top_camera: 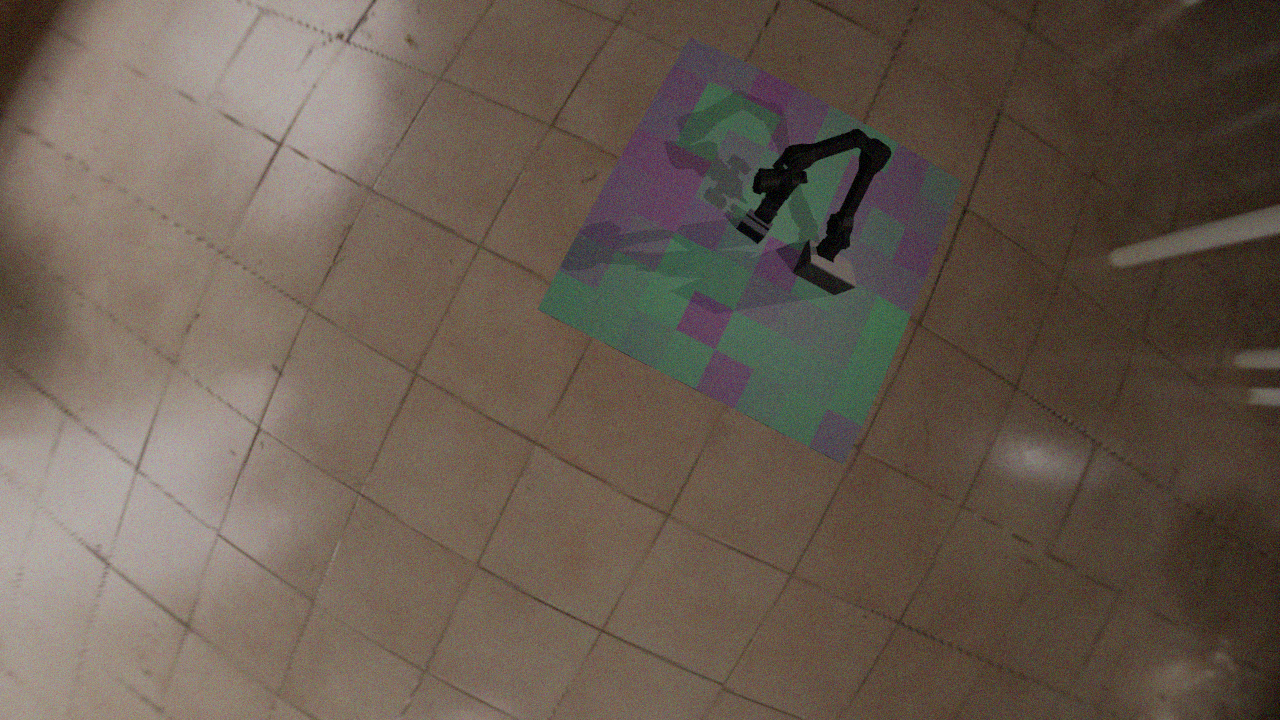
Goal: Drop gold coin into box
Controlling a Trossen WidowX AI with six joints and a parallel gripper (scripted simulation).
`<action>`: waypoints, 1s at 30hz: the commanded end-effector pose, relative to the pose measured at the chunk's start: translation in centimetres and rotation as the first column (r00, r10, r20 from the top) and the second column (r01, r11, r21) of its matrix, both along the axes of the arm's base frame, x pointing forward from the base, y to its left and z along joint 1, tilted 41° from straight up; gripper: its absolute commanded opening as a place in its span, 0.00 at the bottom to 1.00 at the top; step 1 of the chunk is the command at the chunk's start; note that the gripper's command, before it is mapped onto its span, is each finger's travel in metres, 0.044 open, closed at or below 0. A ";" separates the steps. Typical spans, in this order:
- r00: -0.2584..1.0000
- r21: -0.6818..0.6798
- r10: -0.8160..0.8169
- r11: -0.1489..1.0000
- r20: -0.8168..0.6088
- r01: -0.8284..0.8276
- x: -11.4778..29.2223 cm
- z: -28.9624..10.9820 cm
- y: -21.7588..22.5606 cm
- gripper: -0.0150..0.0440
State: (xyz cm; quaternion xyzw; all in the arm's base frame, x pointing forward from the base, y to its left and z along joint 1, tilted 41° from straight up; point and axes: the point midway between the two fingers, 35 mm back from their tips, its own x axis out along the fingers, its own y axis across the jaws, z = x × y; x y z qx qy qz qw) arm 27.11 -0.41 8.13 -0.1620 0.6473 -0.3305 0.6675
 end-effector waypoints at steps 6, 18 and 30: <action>1.000 0.002 -0.005 1.000 0.001 0.005 0.6 -1.5 1.5 0.25; 1.000 -0.001 -0.006 1.000 0.002 0.006 1.0 -3.3 3.4 0.25; 1.000 -0.003 -0.001 1.000 0.001 0.001 0.9 -3.1 3.2 0.25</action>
